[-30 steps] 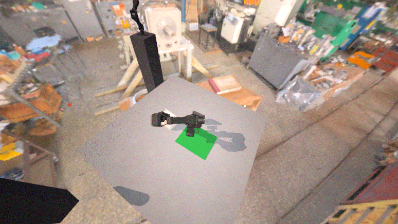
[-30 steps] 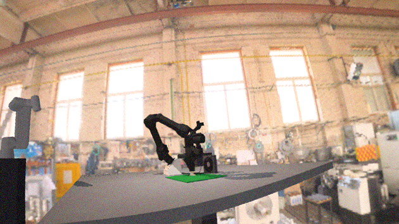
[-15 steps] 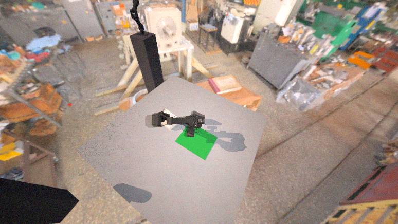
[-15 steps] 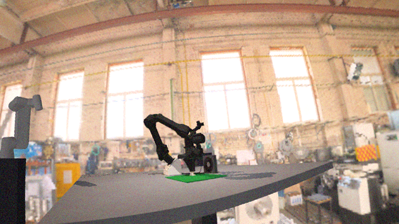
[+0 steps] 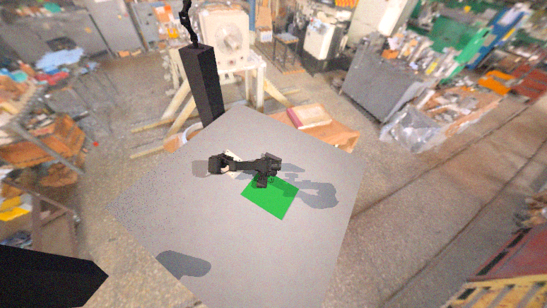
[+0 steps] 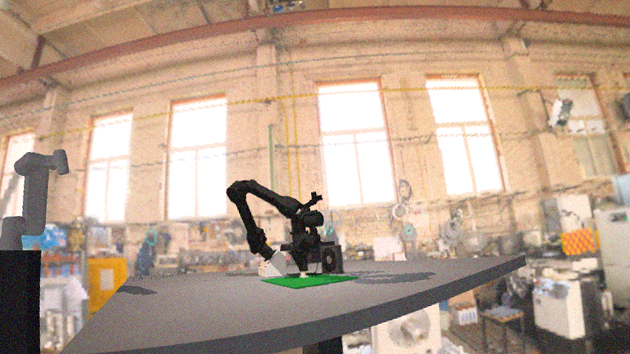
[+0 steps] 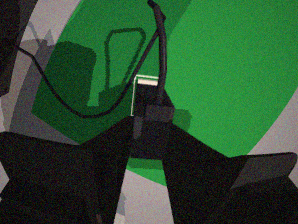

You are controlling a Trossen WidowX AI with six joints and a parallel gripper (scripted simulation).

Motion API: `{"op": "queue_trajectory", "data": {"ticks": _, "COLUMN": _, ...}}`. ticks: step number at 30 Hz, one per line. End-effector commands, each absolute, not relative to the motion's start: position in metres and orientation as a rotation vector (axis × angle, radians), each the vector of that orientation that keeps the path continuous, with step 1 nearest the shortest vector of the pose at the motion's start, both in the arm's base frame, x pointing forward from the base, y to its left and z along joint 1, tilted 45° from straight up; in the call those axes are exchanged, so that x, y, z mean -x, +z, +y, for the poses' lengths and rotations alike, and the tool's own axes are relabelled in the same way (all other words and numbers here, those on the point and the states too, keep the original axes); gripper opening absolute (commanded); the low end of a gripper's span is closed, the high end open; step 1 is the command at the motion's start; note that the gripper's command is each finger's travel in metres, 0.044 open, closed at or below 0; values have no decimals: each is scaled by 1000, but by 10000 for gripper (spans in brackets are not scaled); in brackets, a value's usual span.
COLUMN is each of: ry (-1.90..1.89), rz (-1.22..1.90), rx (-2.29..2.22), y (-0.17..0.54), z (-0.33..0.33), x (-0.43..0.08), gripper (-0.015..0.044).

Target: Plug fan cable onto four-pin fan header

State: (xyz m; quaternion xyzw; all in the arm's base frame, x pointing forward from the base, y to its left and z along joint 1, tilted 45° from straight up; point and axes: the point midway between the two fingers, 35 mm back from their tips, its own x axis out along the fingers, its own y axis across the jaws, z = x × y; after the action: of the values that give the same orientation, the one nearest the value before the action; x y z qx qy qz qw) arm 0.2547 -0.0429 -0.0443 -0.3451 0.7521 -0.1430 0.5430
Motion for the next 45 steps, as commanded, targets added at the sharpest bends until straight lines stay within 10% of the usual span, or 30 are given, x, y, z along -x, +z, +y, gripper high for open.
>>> {"op": "queue_trajectory", "data": {"ticks": 1, "ry": -335, "rz": 1791, "rx": 830, "y": -44, "z": -43, "x": -252, "gripper": 0}}
{"op": "queue_trajectory", "data": {"ticks": 45, "ry": -358, "rz": 1783, "rx": 811, "y": -42, "z": -41, "x": -258, "gripper": 0}}
